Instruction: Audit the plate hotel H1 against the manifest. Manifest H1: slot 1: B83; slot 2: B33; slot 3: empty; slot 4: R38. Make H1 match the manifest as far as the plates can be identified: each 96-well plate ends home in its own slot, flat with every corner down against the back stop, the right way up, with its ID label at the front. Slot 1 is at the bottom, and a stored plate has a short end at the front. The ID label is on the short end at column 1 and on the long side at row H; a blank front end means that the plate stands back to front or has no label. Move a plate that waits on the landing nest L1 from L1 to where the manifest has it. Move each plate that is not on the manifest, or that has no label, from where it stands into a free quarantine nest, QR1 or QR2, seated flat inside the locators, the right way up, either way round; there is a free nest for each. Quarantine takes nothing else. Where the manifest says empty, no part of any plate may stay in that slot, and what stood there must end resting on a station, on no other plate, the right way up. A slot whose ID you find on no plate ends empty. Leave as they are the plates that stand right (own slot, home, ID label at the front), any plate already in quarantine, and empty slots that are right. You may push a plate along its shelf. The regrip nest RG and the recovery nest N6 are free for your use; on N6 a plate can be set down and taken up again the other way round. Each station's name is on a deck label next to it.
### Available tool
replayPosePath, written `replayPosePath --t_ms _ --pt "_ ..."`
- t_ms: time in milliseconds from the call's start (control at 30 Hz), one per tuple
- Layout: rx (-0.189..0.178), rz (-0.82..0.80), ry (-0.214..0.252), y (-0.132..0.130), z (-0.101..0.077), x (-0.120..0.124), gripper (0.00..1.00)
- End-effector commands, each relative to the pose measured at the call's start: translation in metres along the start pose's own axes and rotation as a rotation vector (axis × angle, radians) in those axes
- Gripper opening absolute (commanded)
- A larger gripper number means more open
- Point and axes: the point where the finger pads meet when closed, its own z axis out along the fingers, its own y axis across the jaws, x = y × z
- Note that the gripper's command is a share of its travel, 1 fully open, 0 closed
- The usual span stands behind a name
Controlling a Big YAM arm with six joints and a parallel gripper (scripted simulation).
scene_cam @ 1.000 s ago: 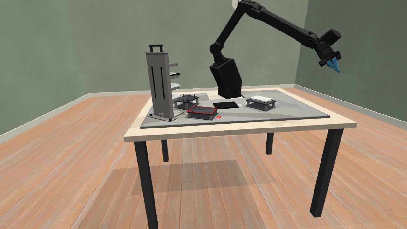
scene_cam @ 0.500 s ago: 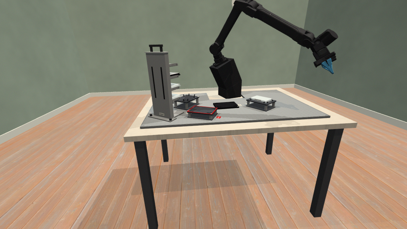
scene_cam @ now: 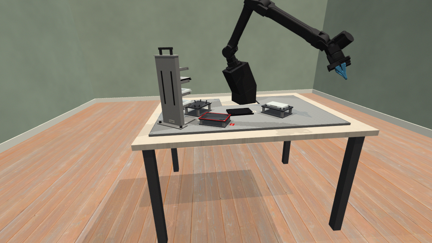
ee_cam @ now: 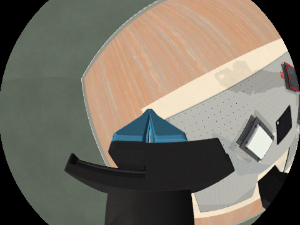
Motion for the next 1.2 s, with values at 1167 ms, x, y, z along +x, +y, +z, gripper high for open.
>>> replayPosePath --t_ms 1167 --pt "0.078 -0.115 0.037 -0.073 -0.032 -0.091 0.0"
